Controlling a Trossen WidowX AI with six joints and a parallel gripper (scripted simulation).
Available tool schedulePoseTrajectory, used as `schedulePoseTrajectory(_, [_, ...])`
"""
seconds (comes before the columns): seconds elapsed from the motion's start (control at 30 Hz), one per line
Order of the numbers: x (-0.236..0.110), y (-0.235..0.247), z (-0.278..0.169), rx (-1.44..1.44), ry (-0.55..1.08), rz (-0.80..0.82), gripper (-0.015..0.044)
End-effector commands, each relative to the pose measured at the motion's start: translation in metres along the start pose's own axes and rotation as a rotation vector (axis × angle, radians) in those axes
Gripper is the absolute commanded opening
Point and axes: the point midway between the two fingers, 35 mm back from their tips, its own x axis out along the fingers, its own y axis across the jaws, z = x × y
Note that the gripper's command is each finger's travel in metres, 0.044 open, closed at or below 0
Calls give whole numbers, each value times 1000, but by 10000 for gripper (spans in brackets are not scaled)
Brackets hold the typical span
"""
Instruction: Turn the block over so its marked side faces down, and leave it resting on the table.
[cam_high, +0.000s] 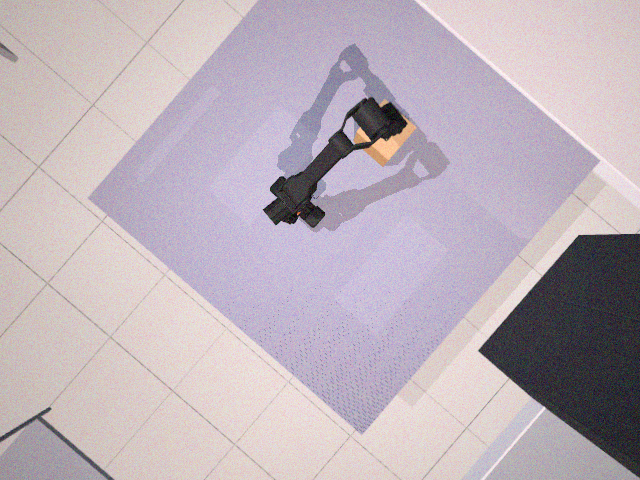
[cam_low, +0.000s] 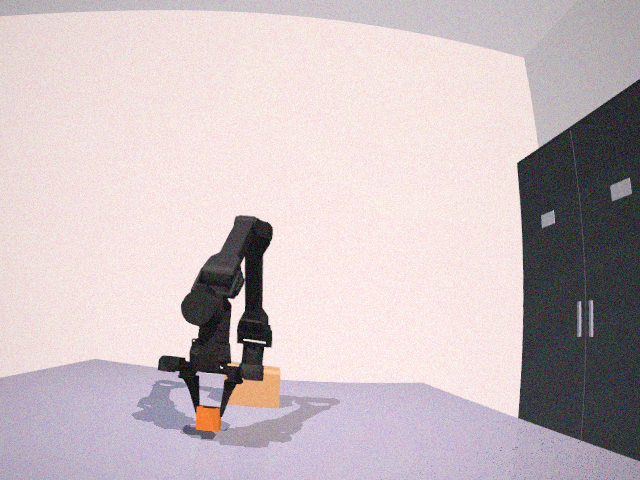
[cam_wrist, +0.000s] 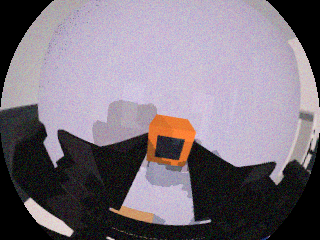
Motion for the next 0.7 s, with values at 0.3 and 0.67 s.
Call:
schedulePoseTrajectory(0.3, [3,-1,1,6,-208,3,0])
schedulePoseTrajectory(0.67, [1,0,-4,2,-376,2,0])
